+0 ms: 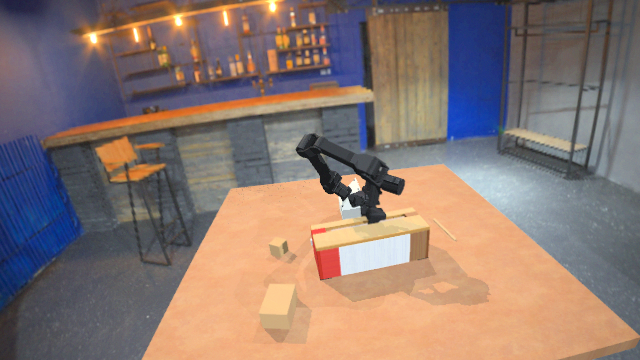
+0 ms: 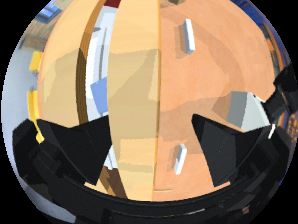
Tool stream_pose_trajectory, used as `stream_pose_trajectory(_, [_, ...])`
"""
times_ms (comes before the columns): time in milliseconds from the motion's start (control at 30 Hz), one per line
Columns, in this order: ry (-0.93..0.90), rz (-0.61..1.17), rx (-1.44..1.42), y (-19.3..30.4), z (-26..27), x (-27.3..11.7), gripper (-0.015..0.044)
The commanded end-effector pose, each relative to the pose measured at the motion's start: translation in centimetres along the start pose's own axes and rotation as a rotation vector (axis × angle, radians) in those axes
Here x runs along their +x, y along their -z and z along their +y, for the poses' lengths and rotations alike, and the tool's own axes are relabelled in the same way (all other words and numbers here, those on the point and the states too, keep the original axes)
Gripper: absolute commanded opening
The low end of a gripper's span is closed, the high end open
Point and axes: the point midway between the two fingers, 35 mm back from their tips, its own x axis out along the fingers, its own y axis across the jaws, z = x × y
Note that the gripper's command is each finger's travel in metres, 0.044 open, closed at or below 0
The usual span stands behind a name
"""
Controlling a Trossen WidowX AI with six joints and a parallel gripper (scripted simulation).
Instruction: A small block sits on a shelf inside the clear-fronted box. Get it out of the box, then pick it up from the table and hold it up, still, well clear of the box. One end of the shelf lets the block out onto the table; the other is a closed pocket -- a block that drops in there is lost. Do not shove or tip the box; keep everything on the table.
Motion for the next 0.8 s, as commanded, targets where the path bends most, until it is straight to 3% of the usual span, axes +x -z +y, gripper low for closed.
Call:
stream_pose_trajectory(0, [-0.004,-0.001,0.000,-0.6,0.1,0.0,0.0400])
stream_pose_trajectory(767, [-0.004,-0.001,0.000,-1.2,0.1,0.2,0.0400])
